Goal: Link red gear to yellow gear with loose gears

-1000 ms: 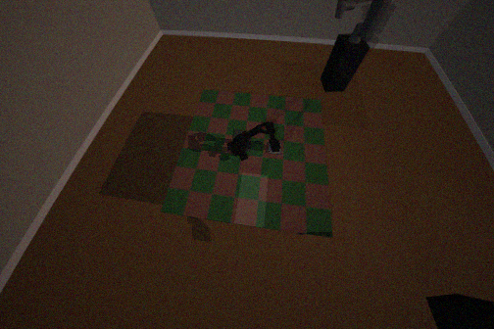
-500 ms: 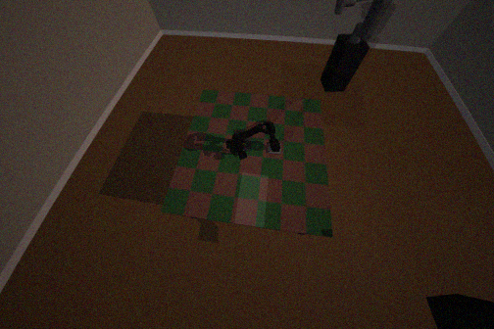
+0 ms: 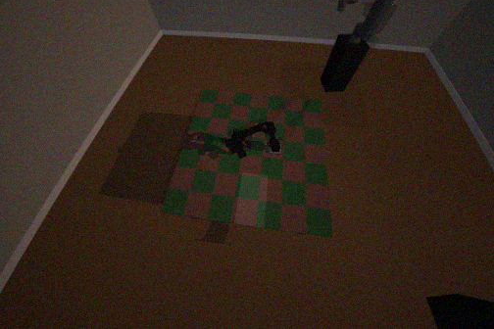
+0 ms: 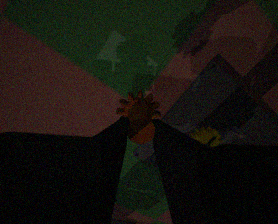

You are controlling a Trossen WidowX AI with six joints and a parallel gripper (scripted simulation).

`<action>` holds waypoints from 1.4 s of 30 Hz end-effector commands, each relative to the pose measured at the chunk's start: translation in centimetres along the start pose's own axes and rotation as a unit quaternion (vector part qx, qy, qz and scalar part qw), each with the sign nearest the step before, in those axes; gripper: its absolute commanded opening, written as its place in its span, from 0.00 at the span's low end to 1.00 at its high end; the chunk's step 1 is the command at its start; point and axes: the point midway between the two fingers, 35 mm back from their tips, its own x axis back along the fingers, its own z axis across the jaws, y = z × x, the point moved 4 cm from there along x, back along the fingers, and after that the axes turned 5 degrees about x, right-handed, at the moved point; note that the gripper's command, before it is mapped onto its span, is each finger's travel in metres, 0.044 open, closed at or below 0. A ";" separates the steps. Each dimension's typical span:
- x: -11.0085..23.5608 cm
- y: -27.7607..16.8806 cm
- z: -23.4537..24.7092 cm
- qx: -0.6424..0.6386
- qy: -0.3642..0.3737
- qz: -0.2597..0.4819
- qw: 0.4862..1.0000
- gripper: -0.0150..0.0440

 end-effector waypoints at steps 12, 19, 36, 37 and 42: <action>3.3 0.1 0.0 0.003 0.001 -0.002 1.000 0.25; 4.7 0.0 0.0 0.002 0.001 -0.002 1.000 0.25; 8.1 -0.6 0.1 0.003 0.001 -0.001 1.000 0.25; 8.3 -0.6 0.1 0.003 0.001 -0.001 1.000 0.25; 8.8 -0.8 0.1 0.003 0.001 0.000 1.000 0.25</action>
